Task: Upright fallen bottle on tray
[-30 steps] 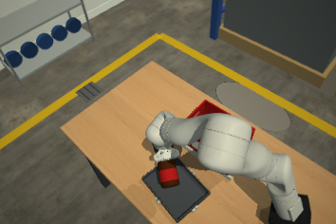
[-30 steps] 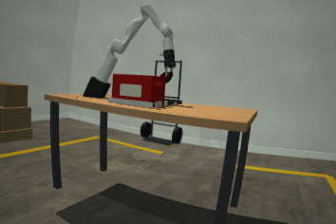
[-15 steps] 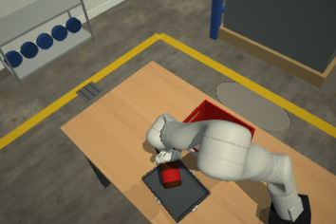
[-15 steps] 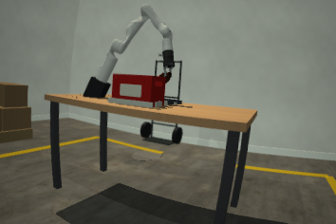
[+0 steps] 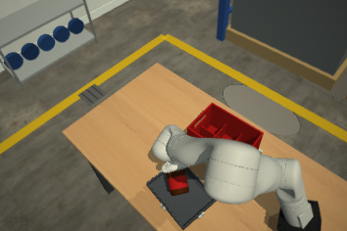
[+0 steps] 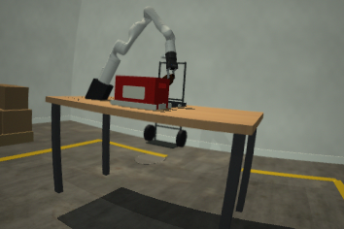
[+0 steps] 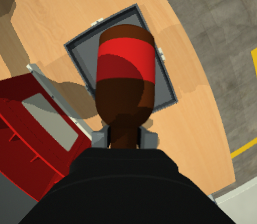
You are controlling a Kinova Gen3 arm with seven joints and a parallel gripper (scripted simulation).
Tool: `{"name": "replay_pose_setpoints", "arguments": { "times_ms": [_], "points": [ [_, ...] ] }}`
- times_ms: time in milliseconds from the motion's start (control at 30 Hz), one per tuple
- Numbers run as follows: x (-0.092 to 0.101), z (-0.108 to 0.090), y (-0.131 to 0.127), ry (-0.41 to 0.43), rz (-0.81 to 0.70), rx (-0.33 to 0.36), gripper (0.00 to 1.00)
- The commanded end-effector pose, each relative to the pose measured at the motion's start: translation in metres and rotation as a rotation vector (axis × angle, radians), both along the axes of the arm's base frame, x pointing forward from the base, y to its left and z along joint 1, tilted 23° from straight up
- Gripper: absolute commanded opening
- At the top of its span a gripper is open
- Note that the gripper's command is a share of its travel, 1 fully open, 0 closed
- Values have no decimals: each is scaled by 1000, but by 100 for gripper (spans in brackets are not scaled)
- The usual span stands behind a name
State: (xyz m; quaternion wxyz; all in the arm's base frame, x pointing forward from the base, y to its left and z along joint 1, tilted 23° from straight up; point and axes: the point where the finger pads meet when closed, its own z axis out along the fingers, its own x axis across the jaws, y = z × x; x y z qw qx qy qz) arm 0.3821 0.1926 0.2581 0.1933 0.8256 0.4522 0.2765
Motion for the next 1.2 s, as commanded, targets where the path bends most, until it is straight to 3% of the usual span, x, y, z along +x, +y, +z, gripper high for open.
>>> {"name": "replay_pose_setpoints", "arguments": {
  "times_ms": [0, 600, 1167],
  "points": [
    [1, 1, 0, -28, -12, -5, 0],
    [8, 10, 8, -111, -21, -4, 0],
    [10, 11, 10, -122, -21, -1, 0]
  ]
}}
